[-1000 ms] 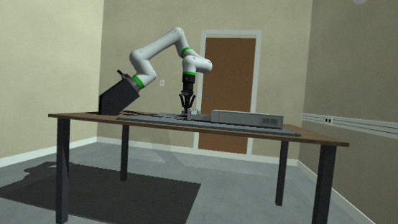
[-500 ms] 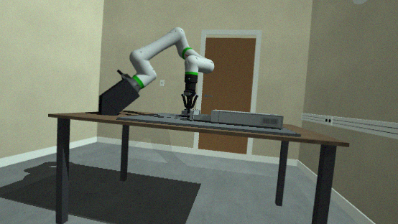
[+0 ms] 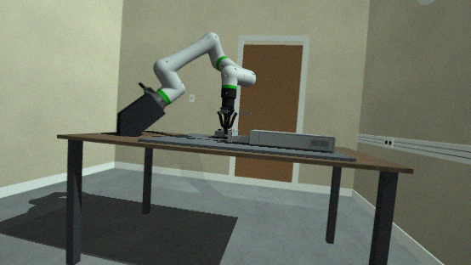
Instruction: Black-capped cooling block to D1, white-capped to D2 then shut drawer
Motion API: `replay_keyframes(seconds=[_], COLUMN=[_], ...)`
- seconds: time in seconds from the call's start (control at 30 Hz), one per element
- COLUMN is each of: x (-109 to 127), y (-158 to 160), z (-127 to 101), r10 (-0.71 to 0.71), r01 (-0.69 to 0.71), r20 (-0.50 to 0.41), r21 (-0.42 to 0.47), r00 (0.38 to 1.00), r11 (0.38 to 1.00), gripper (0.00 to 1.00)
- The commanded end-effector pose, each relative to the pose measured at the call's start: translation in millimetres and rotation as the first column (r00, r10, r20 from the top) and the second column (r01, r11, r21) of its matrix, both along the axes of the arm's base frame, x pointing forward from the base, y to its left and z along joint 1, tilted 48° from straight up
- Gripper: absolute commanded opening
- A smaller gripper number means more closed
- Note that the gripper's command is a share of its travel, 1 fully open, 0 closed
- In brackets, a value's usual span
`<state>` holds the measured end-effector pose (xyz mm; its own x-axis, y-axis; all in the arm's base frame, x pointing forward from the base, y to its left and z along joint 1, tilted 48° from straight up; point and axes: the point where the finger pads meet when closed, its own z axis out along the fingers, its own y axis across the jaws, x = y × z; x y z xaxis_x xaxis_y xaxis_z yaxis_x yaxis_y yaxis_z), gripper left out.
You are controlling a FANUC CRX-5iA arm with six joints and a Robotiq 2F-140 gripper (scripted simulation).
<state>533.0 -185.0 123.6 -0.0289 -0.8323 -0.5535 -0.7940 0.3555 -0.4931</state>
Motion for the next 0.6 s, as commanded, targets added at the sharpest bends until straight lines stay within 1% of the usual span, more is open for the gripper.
replay_keyframes(seconds=[0.0,0.57], x=[2,18], y=[-2,-9], z=[2,12], r10=[-0.001,-0.001], r01=[0.001,0.001], r20=[0.001,0.001], r21=[-0.001,-0.001], r00=[1.000,1.000], r11=[1.000,1.000], gripper=[0.10,0.10])
